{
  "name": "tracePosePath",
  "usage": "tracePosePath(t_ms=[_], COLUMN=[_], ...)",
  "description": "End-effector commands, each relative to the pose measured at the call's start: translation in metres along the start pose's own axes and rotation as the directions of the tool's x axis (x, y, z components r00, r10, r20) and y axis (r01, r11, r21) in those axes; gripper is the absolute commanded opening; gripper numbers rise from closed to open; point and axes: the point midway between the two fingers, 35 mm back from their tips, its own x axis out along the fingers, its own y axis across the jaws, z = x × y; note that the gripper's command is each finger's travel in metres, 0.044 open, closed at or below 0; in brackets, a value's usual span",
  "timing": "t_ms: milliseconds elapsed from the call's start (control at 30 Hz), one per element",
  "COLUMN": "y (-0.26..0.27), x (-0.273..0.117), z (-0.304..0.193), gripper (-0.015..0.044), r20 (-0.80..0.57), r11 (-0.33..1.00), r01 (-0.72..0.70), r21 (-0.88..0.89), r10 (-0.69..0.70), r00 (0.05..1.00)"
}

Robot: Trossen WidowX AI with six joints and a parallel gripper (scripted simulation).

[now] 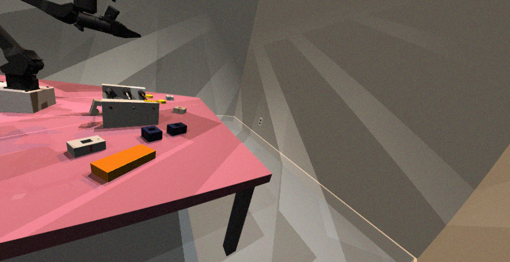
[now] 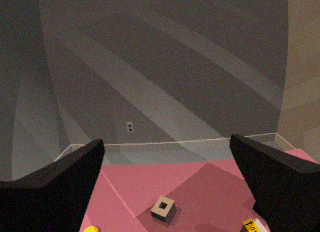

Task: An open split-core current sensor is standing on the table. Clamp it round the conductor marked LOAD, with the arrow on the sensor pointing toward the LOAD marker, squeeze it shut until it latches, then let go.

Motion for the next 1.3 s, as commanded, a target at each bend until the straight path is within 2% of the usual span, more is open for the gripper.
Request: tracePosePath(t_ms=[0,233,433,600,833,933,1267], y=[-0.010,-0.014,-0.058,-0.101,-0.161,-0.172,-0.172], x=[-0.022,-0.016,0.027,0.048,0.050,0.047,0.047], z=[-0.015,-0.019,-0.058,-0.099,-0.161,-0.173,-0.173], gripper=[0.0440,0.0440,0.0440,0.0440,0.0440,0.0440,0.0440], r20=[0.002,-0.035,-0.358,-0.606,-0.867,-0.905,-0.905], r11=[0.993,0.993,0.983,0.968,0.935,0.926,0.926], r01=[0.054,0.064,0.152,0.230,0.345,0.370,0.370], r21=[-0.102,-0.103,-0.105,-0.098,-0.078,-0.073,-0.073], r10=[-0.054,-0.068,-0.180,-0.241,-0.235,-0.217,-0.217], r00=[0.999,0.997,0.916,0.758,0.440,0.365,0.365])
